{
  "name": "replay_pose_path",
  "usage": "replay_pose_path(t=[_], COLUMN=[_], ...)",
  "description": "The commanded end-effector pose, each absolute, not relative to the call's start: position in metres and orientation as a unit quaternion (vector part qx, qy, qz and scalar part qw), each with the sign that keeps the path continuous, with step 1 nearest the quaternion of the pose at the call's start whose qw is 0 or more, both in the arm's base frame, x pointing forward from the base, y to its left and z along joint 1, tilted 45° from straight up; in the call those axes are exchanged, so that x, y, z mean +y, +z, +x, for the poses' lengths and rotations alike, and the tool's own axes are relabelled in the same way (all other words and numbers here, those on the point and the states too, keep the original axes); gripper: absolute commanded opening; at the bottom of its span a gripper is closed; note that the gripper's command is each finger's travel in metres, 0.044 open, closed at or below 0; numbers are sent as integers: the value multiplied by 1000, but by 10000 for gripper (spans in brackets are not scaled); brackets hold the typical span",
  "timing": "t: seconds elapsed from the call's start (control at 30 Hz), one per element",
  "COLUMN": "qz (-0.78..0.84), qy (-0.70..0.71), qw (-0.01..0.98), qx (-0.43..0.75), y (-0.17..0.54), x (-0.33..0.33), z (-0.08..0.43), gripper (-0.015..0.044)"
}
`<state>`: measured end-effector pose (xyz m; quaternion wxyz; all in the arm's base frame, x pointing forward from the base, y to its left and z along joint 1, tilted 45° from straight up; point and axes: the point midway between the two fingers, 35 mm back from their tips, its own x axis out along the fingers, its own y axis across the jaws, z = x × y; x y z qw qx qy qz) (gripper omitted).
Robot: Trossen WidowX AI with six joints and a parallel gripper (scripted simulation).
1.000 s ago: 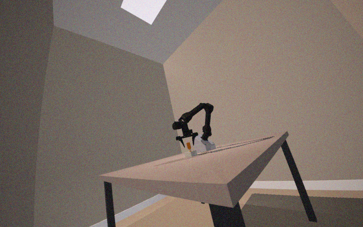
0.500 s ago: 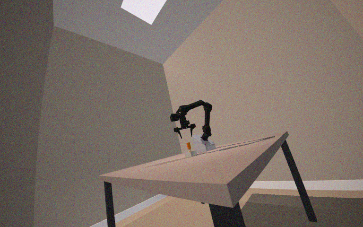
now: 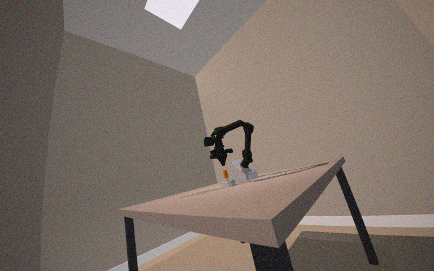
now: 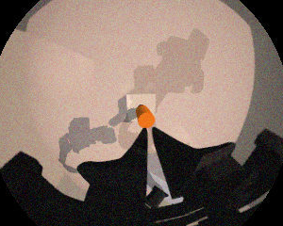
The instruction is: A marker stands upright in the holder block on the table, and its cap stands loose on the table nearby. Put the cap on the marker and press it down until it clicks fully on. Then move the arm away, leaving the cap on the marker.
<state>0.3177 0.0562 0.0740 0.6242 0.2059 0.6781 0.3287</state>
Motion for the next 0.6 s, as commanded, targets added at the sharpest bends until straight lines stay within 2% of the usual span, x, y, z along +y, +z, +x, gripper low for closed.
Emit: replay_pose_path(t=[0.0, 0.57], qz=[216, 216], qy=[320, 320], qw=[619, 619], qx=[684, 684], y=[72, 62], x=[57, 66], z=[316, 314], gripper=[0, 0])
